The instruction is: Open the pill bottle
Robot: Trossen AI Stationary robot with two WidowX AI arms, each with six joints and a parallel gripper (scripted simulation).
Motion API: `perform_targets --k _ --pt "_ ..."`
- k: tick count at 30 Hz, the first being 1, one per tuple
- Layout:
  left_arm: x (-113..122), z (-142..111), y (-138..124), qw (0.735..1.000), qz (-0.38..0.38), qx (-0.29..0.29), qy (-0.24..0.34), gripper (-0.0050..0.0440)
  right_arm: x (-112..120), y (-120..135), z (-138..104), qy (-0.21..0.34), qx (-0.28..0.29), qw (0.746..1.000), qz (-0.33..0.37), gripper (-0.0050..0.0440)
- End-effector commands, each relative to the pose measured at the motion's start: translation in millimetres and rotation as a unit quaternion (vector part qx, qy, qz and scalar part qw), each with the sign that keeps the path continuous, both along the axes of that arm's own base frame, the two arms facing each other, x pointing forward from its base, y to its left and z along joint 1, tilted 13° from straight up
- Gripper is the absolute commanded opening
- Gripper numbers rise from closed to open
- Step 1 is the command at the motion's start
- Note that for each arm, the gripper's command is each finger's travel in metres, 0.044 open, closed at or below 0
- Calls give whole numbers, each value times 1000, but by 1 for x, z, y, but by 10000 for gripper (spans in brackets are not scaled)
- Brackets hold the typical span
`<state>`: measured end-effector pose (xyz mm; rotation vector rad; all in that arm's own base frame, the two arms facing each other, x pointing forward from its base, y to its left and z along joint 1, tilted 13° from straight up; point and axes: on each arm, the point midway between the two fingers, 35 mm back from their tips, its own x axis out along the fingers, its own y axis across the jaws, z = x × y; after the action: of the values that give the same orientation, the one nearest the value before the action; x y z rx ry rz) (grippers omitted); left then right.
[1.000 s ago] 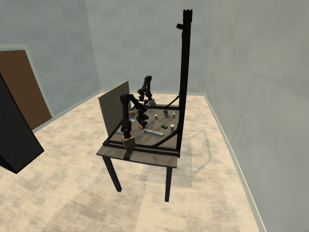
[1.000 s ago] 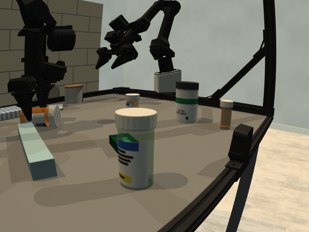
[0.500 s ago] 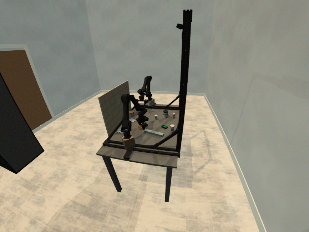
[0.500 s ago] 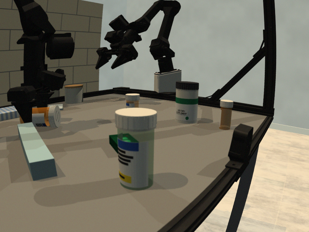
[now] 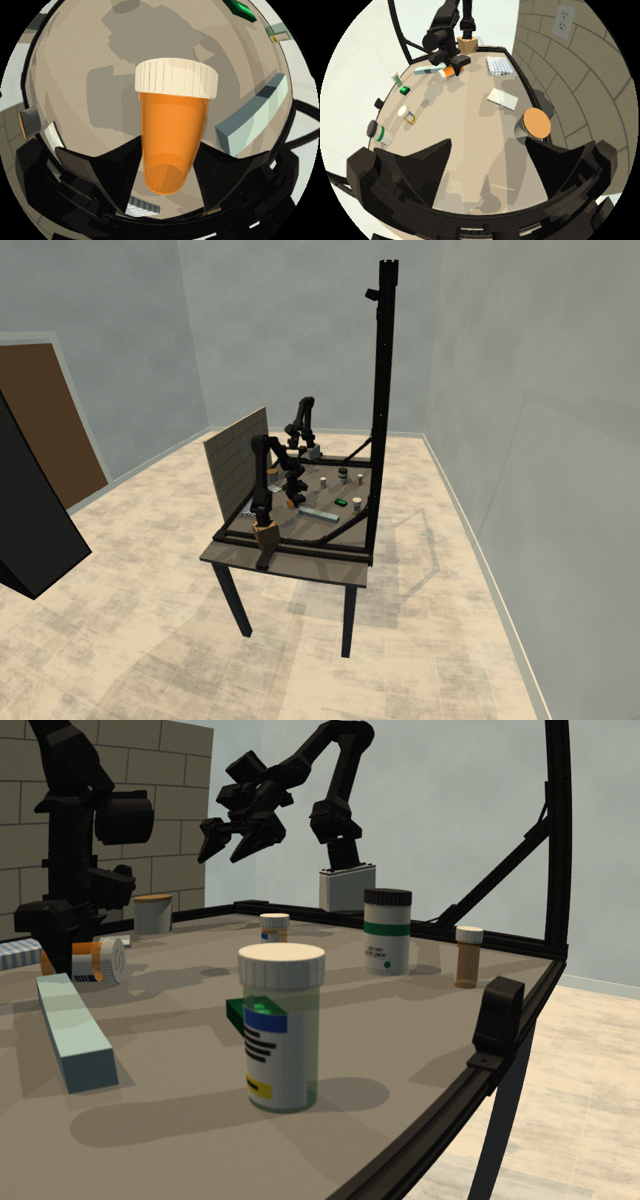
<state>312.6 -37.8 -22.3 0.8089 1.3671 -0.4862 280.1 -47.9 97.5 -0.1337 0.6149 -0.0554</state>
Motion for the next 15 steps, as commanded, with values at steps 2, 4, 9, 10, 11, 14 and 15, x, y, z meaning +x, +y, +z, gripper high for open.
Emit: perform_targets --k 2,4,9,10,11,14,15 --pt "0 -1 0 1000 -3 -2 1 212 0 0 0 0 0 1000 0 440" --pt "0 -1 0 1000 -3 -2 1 199 0 0 0 0 0 1000 0 440" --pt "0 -1 0 1000 -3 -2 1 179 0 0 0 0 0 1000 0 440" --pt "0 -1 0 1000 -3 -2 1 179 0 0 0 0 0 1000 0 440" --pt "0 -1 0 1000 -3 -2 1 179 0 0 0 0 0 1000 0 440" --pt "0 -1 0 1000 -3 -2 1 179 0 0 0 0 0 1000 0 440" --pt "0 -1 0 1000 -3 -2 1 179 0 0 0 0 0 1000 0 440"
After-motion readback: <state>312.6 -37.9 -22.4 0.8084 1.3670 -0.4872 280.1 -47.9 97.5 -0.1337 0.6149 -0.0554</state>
